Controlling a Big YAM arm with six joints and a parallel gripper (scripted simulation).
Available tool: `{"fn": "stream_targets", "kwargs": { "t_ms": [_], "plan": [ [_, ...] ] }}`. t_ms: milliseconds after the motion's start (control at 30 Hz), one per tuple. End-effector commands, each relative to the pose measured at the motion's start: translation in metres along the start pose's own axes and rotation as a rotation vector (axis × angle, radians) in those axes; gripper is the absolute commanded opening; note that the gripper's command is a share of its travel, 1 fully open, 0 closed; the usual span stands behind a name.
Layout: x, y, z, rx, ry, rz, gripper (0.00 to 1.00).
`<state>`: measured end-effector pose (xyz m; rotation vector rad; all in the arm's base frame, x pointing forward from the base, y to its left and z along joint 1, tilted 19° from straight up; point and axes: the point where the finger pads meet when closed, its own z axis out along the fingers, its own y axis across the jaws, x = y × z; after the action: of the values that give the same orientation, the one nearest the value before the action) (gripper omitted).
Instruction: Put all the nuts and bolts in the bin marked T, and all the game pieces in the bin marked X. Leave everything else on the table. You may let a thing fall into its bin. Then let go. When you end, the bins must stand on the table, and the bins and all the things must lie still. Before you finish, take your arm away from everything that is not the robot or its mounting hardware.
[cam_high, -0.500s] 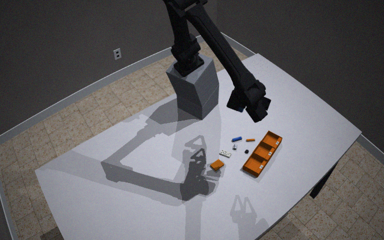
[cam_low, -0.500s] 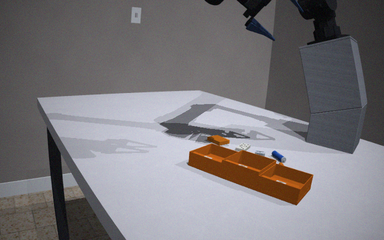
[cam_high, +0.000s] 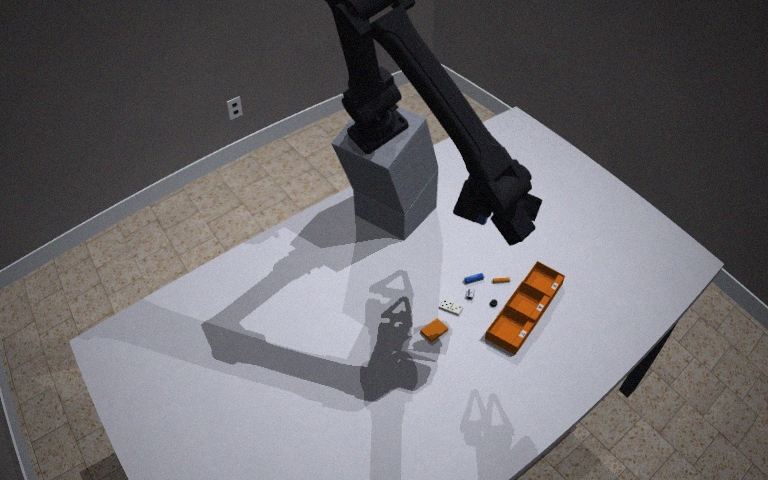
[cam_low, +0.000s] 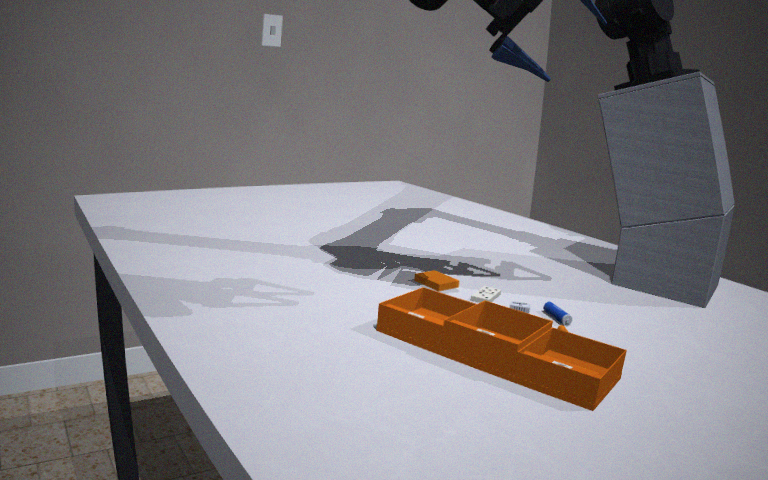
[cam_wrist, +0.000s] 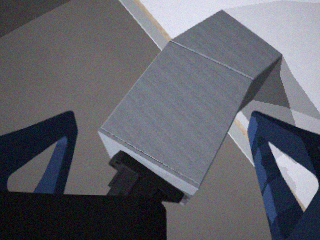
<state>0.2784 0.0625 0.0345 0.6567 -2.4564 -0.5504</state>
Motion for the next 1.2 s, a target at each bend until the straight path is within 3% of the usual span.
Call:
{"fn": "stream_targets", "kwargs": {
  "t_ms": [0, 33, 67, 1167],
  "plan": [
    [-0.0009, 0.0009, -0.0021, 0.004, -0.005, -0.003, 1.0],
    [-0.0009, 0.0009, -0.0021, 0.004, -0.005, -0.003, 1.0],
    [0.0, 0.0001, 0.0, 0.0, 0.0, 0.0, 0.08],
    [0.0, 0.0001, 0.0, 0.0, 0.0, 0.0, 0.08]
  ]
}}
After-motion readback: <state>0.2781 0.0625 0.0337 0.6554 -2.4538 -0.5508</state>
